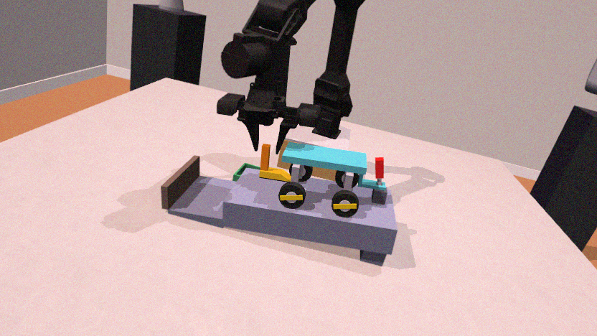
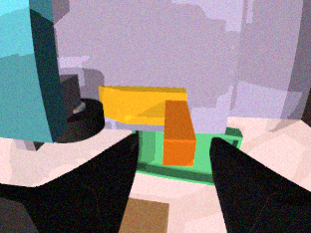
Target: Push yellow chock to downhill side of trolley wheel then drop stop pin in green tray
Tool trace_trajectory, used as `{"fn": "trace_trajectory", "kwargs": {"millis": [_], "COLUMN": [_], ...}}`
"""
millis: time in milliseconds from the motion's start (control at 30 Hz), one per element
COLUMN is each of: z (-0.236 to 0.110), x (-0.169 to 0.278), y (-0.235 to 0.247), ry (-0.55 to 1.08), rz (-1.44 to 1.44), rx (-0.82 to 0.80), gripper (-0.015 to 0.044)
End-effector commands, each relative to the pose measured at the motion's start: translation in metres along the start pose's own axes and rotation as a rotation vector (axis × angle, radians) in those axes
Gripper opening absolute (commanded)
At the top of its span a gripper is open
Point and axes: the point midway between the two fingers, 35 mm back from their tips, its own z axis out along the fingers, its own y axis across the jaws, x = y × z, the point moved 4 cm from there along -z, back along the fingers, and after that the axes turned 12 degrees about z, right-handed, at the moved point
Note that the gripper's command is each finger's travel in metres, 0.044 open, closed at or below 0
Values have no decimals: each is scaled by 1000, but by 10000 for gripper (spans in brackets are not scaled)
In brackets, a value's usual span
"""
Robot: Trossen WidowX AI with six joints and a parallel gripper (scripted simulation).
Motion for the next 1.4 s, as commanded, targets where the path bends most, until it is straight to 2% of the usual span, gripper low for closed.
{"fn": "trace_trajectory", "kwargs": {"millis": [0, 367, 400, 500, 633, 833, 1367], "z": [-16, -42, -33, -33, -42, -52, -56], "x": [0, -2, -1, -1, -11, -17, -17], "y": [0, 0, 0, 0, -3, 28, 102], "ry": [-15, -15, -4, -4, -76, -120, -39], "rz": [-5, -5, 1, 1, 64, 249, 823], "rx": [-1, -1, 0, 0, 50, 2, -119], "gripper": [190, 190, 216, 295, 190, 190, 190]}}
